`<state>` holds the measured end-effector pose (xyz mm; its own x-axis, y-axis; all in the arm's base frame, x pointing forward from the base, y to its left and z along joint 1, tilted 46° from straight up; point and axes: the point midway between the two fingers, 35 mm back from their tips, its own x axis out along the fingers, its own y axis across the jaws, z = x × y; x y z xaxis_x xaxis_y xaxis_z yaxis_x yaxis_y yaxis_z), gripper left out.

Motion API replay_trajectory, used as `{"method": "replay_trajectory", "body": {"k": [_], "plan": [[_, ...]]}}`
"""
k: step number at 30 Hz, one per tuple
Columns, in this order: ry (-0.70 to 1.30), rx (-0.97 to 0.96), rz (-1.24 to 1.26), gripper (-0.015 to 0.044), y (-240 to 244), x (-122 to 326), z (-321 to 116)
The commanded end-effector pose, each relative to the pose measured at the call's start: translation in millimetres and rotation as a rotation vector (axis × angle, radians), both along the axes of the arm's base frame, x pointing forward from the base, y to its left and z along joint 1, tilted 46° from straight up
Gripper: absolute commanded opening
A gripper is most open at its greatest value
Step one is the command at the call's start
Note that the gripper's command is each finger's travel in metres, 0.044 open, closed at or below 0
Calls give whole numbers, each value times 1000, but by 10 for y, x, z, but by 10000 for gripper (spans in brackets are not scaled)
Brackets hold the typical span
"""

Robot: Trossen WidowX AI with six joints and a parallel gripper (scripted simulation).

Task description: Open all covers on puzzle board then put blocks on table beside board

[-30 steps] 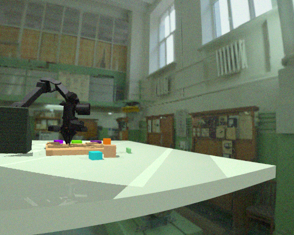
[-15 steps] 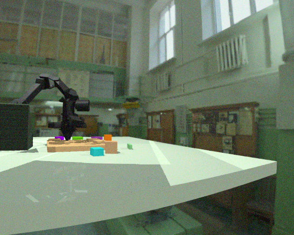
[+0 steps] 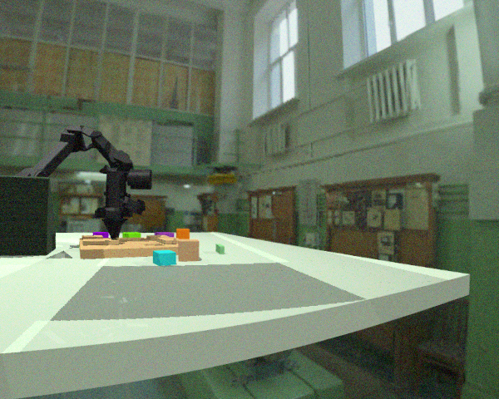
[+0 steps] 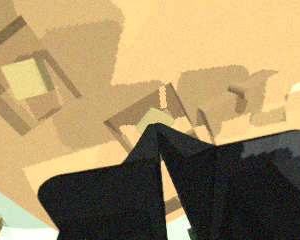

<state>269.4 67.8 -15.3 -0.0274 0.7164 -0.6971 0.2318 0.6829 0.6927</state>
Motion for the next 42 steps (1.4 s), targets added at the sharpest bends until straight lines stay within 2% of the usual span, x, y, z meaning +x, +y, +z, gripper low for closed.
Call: {"method": "replay_trajectory", "body": {"k": [1, 7, 15, 16, 19, 27, 28, 33, 39, 42], "plan": [[-513, 26, 505, 0, 25, -15, 0], [-446, 23, 440, 0, 26, -14, 1], [54, 2, -44, 0, 27, -15, 1], [-141, 5, 139, 0, 1, -4, 2], [-60, 2, 61, 0, -12, -1, 11], [409, -14, -390, 0, -90, 14, 69], [173, -3, -164, 26, -54, 5, 42], [304, -12, -291, 144, -221, 33, 185], [482, -20, -461, 144, -445, 38, 401], [502, -20, -479, 144, -469, 36, 426]]}}
